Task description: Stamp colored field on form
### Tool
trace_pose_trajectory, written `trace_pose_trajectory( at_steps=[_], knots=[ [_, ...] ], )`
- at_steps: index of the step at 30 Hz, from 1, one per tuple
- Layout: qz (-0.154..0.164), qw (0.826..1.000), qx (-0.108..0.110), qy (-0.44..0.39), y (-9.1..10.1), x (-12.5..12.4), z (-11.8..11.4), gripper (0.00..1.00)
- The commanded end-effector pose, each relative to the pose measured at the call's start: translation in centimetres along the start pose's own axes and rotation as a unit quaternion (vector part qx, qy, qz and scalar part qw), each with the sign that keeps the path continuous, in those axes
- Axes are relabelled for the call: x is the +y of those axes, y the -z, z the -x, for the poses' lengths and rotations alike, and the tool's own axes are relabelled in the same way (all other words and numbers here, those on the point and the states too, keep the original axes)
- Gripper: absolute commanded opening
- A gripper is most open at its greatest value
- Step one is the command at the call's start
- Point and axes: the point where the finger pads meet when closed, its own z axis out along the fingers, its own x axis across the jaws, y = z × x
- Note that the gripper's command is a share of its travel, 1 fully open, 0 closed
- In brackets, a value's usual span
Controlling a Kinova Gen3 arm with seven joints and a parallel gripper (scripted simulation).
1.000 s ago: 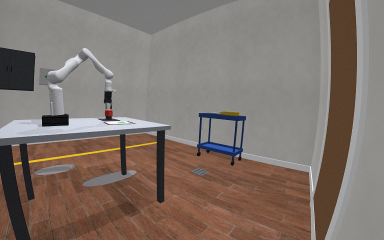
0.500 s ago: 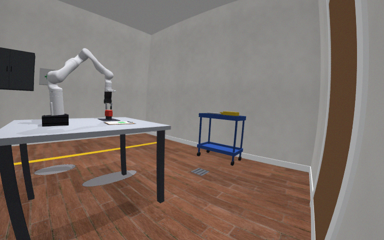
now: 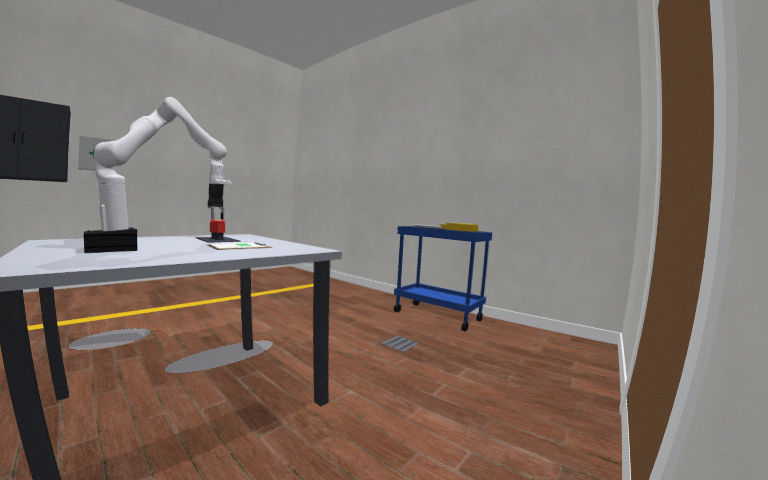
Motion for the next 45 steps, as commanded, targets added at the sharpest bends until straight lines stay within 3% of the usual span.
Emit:
trace_pose_trajectory(
  at_steps=[1, 45],
  knots=[
    [0.0, 1.0, -0.001, 0.0, 0.06, 0.0, 0.05, 1.0],
    [0.0, 1.0, -0.001, 0.0, -0.85, 0.0, 0.06, 1.0]
  ],
)
